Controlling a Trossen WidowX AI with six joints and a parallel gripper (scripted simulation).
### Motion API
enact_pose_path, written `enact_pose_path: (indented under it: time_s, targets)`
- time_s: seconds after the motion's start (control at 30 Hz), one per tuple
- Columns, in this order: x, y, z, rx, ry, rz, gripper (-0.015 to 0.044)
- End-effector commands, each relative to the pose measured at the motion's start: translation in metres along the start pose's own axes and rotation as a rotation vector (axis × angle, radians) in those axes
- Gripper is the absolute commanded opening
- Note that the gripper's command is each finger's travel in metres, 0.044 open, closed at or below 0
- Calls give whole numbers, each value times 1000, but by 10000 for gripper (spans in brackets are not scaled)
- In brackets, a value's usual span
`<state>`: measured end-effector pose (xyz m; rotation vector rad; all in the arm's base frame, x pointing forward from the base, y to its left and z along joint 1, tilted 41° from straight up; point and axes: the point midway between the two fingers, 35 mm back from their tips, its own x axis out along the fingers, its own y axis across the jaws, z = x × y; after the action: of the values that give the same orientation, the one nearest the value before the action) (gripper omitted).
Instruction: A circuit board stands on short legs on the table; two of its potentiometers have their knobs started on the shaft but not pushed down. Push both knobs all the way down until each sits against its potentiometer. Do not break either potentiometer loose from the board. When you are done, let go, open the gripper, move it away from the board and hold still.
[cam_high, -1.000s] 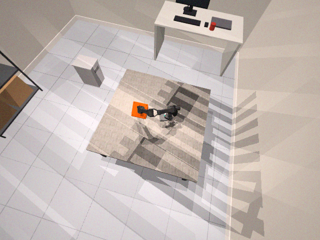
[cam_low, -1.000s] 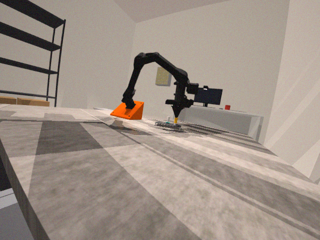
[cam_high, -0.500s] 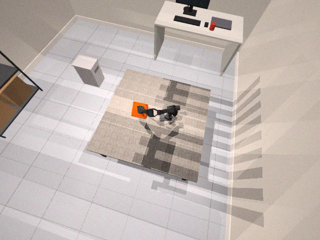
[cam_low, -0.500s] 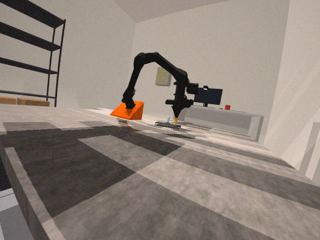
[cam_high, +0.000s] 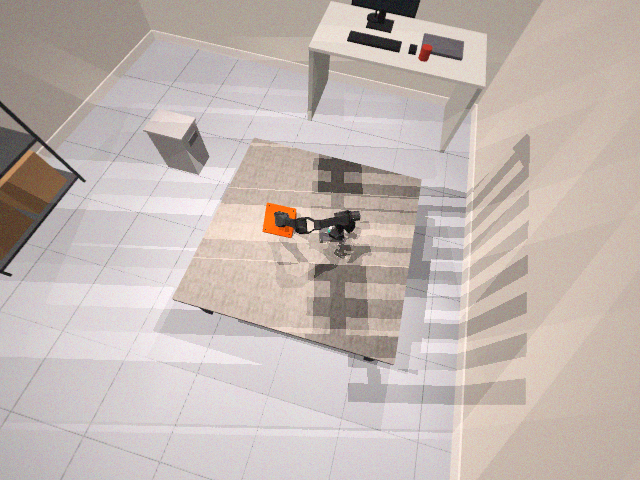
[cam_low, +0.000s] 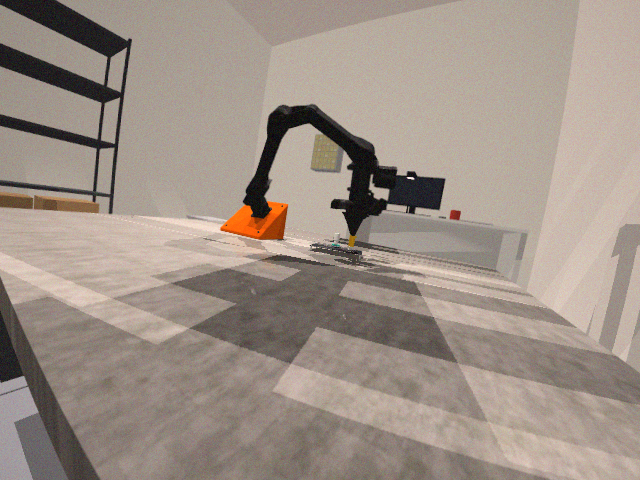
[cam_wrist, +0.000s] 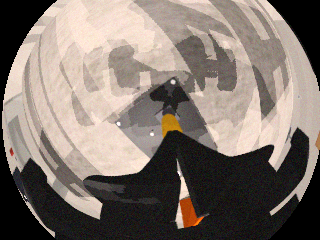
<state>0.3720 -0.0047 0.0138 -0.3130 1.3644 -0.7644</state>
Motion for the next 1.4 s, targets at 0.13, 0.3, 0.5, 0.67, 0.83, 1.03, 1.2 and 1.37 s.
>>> enact_pose_path:
  time_s: [0.13, 0.3, 0.5, 0.67, 0.83, 1.03, 1.2, 1.37]
  targets:
    - [13, -2, 2, 14, 11, -8, 0]
    - [15, -2, 2, 14, 11, -8, 0]
    - [15, -2, 2, 14, 11, -8, 0]
    - [15, -2, 2, 14, 11, -8, 0]
    - [17, -2, 2, 14, 11, -8, 0]
    - [17, -2, 2, 14, 11, -8, 0]
    - [17, -2, 2, 14, 11, -8, 0]
    - [19, -2, 2, 14, 11, -8, 0]
